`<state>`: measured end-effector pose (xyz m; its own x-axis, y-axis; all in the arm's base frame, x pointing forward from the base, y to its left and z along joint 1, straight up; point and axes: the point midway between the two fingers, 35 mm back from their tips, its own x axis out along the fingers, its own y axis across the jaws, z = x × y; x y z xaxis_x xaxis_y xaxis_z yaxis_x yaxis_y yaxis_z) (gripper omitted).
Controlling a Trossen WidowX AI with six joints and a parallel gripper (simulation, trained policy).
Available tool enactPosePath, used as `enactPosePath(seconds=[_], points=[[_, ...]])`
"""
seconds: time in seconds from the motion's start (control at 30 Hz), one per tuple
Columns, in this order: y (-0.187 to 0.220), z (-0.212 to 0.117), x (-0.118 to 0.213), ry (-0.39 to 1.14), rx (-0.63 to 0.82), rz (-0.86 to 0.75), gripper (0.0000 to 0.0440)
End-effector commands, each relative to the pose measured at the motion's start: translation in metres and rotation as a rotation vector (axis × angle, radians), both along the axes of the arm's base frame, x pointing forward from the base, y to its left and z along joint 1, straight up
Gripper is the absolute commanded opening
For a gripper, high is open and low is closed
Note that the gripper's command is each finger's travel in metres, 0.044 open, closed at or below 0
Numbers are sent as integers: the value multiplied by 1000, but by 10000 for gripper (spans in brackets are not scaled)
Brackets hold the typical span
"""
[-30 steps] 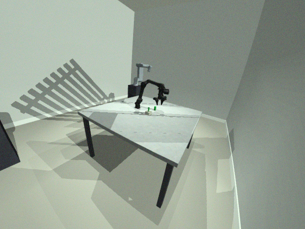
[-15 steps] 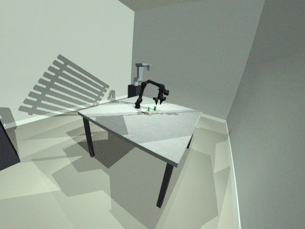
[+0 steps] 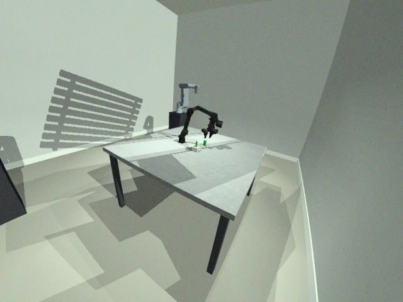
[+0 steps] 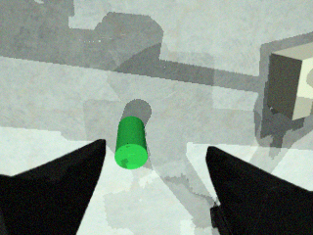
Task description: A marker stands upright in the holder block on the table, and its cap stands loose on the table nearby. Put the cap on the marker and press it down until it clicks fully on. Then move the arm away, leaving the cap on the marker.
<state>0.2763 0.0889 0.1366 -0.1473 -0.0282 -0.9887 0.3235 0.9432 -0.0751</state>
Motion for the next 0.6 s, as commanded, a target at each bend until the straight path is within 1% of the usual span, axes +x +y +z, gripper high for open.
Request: enactPosePath(seconds=[0.0,0.57], points=[[4,-6,-9,35,-4,9,313],[18,-26,-31,92,-15,97,296]])
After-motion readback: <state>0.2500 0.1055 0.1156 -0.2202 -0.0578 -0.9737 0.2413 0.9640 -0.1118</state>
